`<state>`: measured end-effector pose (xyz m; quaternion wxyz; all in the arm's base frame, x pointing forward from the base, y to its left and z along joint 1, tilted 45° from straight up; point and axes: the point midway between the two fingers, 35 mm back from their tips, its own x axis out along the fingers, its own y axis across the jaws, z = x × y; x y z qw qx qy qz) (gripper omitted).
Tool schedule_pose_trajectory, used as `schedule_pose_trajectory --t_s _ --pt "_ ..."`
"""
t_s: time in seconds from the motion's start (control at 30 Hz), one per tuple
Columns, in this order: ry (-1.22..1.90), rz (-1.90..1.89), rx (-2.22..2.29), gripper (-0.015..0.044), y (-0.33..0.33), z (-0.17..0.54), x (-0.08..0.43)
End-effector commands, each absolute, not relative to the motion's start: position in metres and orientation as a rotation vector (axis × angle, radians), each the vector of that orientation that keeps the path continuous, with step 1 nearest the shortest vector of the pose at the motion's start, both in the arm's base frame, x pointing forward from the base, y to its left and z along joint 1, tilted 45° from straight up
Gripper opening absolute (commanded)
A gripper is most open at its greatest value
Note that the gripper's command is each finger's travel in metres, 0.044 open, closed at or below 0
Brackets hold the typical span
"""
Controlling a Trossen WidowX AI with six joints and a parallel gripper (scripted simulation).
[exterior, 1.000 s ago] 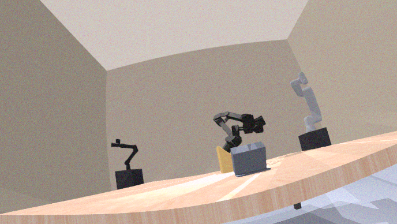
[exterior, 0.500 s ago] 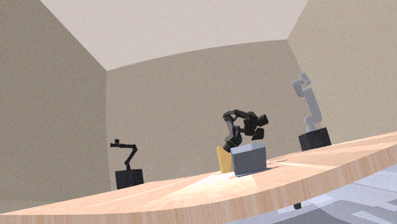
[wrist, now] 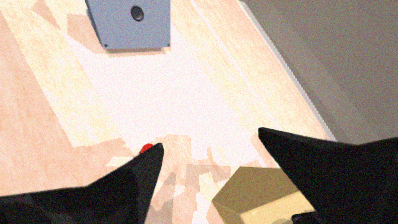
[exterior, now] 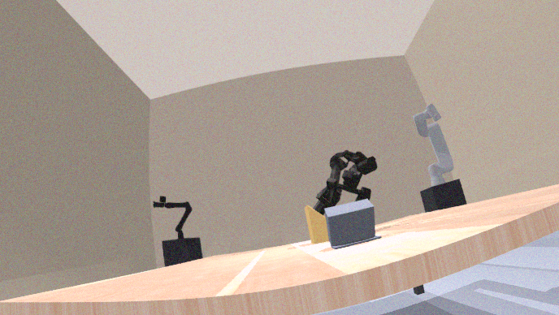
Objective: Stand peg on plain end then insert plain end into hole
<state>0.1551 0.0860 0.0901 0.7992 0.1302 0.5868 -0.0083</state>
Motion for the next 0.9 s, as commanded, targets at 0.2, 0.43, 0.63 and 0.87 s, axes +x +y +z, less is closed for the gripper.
schedule_pose_trajectory --t_s 0.2,0.43,0.63,0.87 --pt "1.528 0.139 0.342 0.0440 0.097 0.086 0.154" --pt "1.646 0.262 0.460 0.0440 0.103 0.089 0.160" --pt "1.696 0.376 0.593 0.0440 0.107 0.095 0.170" --pt "1.699 0.488 0.733 0.0440 0.108 0.103 0.183"
